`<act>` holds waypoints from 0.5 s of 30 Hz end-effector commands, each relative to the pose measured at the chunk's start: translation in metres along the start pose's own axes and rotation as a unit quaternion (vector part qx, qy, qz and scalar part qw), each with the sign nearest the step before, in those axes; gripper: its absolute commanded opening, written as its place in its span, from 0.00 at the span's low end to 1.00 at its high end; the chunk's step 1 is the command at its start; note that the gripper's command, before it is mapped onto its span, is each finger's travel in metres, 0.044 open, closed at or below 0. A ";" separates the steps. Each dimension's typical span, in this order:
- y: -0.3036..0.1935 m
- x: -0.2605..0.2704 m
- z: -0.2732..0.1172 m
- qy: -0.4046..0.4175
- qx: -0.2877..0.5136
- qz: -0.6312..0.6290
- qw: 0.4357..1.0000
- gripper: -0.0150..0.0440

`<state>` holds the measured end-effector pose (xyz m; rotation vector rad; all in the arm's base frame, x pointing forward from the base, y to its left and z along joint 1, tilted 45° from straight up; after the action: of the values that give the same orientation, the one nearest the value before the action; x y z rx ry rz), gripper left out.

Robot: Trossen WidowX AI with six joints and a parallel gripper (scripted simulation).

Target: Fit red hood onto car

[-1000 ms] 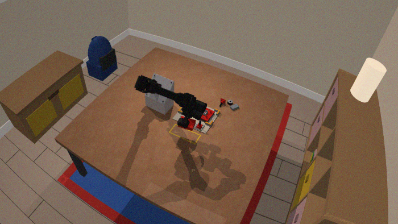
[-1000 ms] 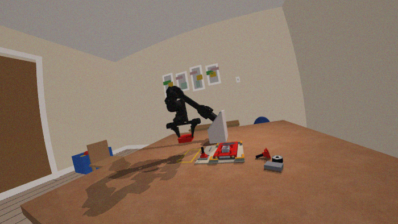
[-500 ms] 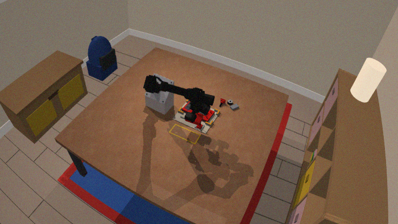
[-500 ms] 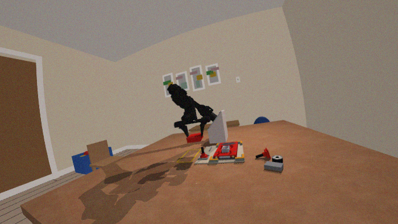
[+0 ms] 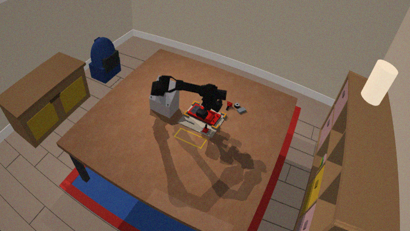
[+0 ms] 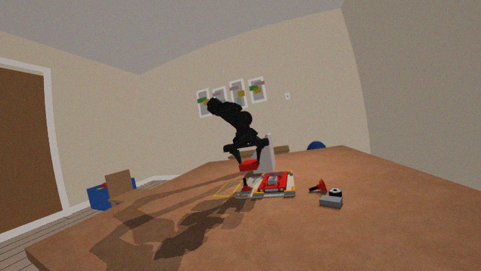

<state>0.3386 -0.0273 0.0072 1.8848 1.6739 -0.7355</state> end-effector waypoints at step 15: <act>-0.010 0.079 0.000 -0.008 -0.003 0.044 0.999 0.25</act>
<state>0.3368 0.0183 -0.0379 1.9184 1.5931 -0.7203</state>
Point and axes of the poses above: the point midway between the two fingers, 35 mm back from their tips, its own z axis out along the fingers, its own x axis across the jaws, y = z × x, the point moved 2 cm from there along -z, back along the fingers, and after that the axes turned 4 degrees about z, right-handed, at the moved point
